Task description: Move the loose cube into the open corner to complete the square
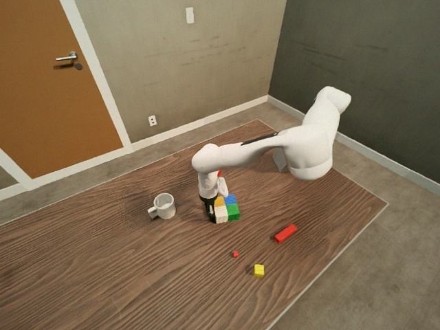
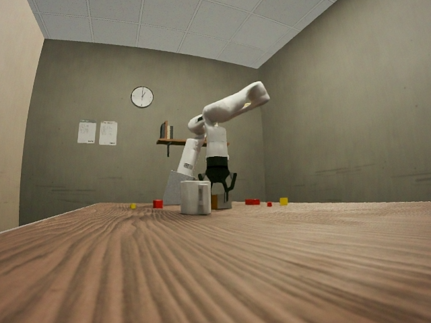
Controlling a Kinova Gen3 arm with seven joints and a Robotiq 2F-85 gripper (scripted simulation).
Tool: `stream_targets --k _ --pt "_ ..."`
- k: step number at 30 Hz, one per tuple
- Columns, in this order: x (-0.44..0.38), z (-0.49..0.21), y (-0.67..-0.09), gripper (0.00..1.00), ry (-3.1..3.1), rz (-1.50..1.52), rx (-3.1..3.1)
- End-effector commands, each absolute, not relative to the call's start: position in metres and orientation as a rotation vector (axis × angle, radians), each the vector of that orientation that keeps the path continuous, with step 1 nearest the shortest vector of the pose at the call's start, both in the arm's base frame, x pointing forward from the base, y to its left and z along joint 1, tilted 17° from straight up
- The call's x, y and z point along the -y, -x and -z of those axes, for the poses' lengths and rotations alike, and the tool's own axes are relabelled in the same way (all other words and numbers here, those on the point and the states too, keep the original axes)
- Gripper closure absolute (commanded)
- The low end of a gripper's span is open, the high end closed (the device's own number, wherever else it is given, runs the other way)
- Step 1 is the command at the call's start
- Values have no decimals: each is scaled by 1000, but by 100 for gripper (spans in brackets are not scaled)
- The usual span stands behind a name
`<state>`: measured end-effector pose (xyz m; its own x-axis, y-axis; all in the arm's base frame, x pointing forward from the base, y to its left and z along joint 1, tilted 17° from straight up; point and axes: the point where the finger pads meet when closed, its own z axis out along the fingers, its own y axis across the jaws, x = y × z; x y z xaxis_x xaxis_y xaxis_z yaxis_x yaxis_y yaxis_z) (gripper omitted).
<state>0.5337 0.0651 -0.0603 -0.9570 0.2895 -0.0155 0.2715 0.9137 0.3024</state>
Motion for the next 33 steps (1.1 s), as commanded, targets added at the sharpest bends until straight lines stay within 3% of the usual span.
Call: stream_targets --k 1,33 --pt "-61 53 -533 46 -459 -465 -3013" --pt "-41 -15 -525 46 -459 -466 -3013"
